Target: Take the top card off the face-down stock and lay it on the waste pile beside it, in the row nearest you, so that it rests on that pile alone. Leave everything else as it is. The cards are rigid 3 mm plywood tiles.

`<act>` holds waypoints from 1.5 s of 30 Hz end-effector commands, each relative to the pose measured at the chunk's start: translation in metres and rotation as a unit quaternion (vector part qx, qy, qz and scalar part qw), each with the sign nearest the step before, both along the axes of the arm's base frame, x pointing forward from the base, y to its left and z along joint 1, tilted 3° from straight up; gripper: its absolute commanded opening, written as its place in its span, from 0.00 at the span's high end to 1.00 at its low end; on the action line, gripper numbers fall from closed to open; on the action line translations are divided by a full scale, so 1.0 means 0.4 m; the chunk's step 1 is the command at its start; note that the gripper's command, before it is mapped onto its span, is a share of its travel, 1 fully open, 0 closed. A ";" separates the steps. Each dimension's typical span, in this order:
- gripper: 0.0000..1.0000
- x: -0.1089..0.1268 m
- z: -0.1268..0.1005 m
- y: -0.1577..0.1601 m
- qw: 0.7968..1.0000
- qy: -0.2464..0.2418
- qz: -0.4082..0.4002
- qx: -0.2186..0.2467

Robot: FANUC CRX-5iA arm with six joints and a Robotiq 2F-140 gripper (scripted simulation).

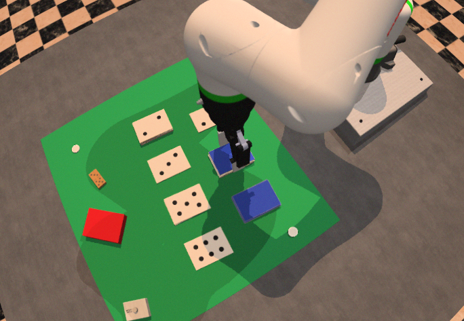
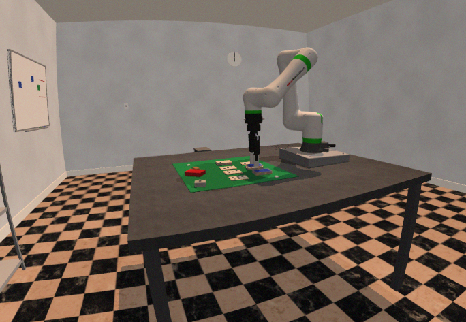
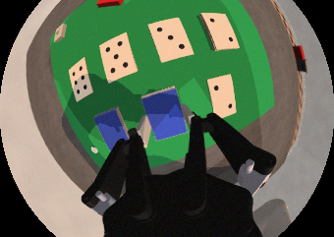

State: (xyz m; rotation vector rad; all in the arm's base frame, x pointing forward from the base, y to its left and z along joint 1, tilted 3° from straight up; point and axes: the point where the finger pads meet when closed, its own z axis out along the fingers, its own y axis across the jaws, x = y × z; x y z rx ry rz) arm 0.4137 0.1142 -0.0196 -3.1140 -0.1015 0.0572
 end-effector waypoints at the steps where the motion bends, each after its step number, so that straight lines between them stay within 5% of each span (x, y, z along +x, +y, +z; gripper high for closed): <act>1: 0.57 0.000 -0.004 0.000 1.000 0.000 0.000 0.000; 45: 0.50 0.000 -0.012 0.000 1.000 0.000 0.000 0.000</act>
